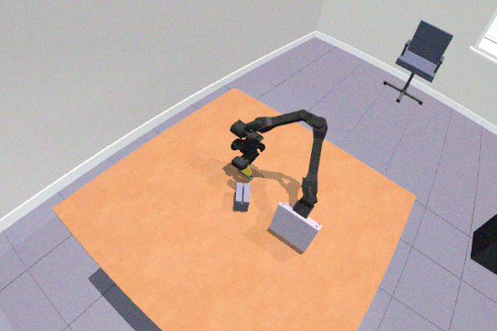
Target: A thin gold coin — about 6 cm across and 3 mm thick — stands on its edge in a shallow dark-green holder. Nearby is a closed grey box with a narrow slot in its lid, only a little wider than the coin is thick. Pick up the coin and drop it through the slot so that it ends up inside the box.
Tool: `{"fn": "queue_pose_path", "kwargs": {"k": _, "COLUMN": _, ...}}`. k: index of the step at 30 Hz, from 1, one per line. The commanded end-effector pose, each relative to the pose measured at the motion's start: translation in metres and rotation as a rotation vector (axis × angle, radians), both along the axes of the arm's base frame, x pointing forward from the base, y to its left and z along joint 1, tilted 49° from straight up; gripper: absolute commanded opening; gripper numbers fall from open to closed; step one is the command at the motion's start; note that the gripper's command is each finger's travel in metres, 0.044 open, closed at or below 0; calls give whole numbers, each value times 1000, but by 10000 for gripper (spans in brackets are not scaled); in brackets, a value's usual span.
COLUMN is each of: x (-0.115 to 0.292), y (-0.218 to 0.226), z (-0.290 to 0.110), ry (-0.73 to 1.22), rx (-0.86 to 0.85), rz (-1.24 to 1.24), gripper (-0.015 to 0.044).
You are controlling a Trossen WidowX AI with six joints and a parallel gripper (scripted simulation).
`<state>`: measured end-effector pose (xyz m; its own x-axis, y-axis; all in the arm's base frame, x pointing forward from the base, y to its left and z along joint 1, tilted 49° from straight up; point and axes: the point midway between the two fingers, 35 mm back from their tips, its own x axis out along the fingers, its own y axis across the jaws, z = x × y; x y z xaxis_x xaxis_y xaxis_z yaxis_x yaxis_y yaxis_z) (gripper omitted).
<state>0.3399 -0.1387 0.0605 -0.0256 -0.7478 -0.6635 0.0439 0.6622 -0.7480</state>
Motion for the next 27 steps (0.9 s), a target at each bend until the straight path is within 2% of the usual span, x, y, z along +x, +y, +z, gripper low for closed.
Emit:
{"fn": "queue_pose_path", "kwargs": {"k": 1, "x": -2, "y": -6, "z": -7, "ry": 12, "rx": 0, "rz": 4, "gripper": 161}}
{"fn": "queue_pose_path", "kwargs": {"k": 27, "x": -5, "y": -35, "z": -32, "ry": 13, "rx": -6, "rz": 4, "gripper": 161}}
